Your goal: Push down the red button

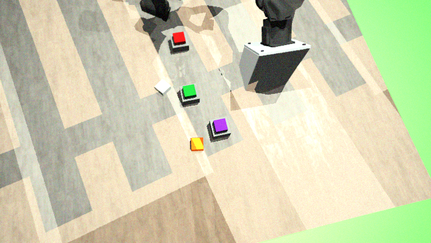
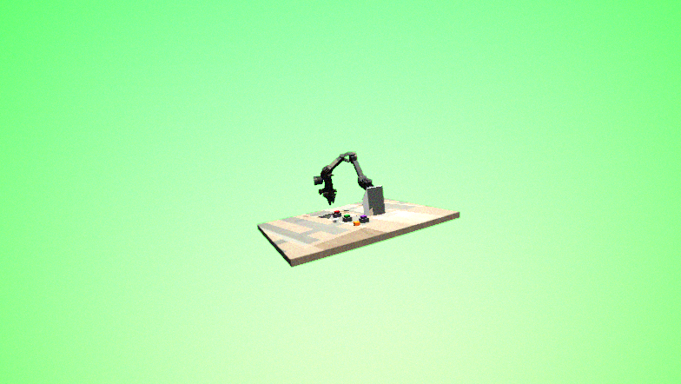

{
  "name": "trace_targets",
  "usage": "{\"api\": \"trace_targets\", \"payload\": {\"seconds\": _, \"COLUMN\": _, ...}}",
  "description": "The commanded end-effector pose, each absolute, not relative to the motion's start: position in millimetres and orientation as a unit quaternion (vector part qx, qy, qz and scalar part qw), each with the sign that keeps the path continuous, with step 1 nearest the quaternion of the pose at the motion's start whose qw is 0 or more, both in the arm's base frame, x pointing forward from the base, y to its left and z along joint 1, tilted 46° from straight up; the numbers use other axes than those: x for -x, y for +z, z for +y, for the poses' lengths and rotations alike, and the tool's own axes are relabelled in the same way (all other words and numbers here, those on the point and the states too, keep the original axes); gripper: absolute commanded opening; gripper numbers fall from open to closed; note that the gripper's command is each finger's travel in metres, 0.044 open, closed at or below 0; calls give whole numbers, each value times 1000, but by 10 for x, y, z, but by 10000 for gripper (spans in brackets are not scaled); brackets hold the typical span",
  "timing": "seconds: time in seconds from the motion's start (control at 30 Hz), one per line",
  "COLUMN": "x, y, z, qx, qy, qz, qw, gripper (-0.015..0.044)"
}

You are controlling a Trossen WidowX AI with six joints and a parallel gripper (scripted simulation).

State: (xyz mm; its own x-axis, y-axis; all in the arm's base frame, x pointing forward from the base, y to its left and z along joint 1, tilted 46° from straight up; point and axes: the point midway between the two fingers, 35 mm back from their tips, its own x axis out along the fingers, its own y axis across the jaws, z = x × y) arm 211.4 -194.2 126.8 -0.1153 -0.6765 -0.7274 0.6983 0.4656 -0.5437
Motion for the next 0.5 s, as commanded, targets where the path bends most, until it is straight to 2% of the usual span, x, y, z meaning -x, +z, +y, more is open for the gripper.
{"api": "trace_targets", "payload": {"seconds": 0.0, "x": -2168, "y": 1137, "z": -1447, "qx": 142, "qy": -394, "qz": 637, "qw": 647, "gripper": 400}}
{"api": "trace_targets", "payload": {"seconds": 0.1, "x": -2174, "y": 1109, "z": -1214, "qx": 220, "qy": -329, "qz": 670, "qw": 629, "gripper": 400}}
{"api": "trace_targets", "payload": {"seconds": 0.47, "x": -2174, "y": 1107, "z": -1199, "qx": 225, "qy": -324, "qz": 671, "qw": 627, "gripper": 400}}
